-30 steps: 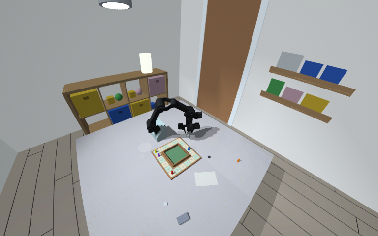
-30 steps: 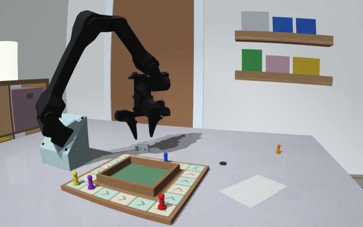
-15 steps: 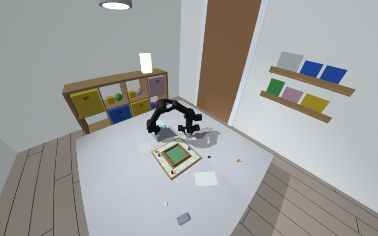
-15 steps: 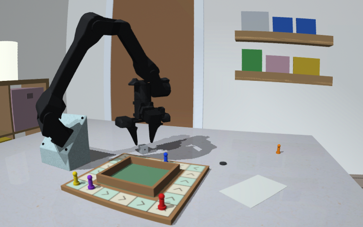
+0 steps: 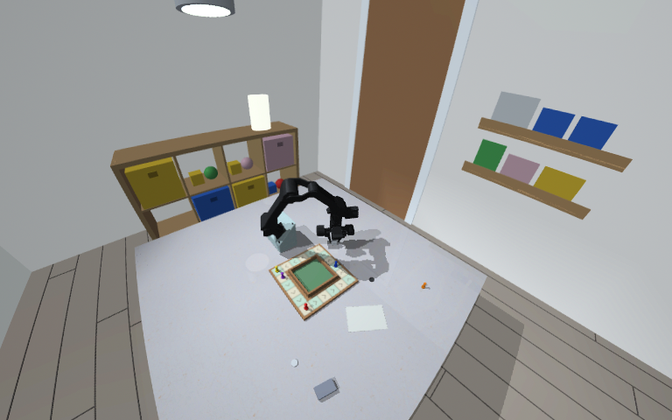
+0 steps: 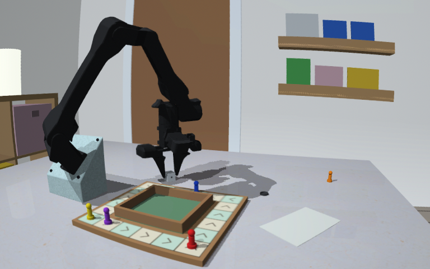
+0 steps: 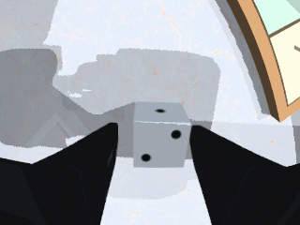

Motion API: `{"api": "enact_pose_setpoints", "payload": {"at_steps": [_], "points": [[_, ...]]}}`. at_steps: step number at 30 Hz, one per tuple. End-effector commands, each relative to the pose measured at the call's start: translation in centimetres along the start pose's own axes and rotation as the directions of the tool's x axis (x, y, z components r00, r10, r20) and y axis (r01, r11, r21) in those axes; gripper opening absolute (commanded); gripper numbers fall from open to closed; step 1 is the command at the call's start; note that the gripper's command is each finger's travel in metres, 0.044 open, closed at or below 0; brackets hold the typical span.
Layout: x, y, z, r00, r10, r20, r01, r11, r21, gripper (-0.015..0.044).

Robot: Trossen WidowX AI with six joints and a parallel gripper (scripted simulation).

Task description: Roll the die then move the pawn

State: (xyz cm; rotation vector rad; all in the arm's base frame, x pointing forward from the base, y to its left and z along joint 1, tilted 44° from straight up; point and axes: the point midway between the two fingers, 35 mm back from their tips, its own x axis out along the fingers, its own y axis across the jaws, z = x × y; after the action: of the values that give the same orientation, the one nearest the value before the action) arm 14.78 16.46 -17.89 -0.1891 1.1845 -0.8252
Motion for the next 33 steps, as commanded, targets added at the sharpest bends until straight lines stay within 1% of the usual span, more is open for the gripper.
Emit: {"api": "enact_pose_setpoints", "payload": {"at_steps": [1, 7, 10, 19, 27, 33], "points": [[0.2, -0.2, 0.0, 1.000, -0.006, 0.004, 0.006, 1.000, -0.009, 0.0111], [0.2, -0.2, 0.0, 1.000, -0.006, 0.004, 0.006, 1.000, -0.009, 0.0071], [-0.2, -0.1, 0.0, 1.000, -0.005, 0.004, 0.005, 1.000, -0.009, 0.0000], [-6.1, 0.7, 0.0, 1.000, -0.003, 0.002, 0.003, 1.000, -0.010, 0.0000], [-11.6, 0.4, -0.2, 1.000, -0.004, 0.001, 0.004, 1.000, -0.010, 0.0000], [-12.1, 0.3, -0.1, 1.000, -0.004, 0.001, 0.004, 1.000, -0.015, 0.0000]]}}
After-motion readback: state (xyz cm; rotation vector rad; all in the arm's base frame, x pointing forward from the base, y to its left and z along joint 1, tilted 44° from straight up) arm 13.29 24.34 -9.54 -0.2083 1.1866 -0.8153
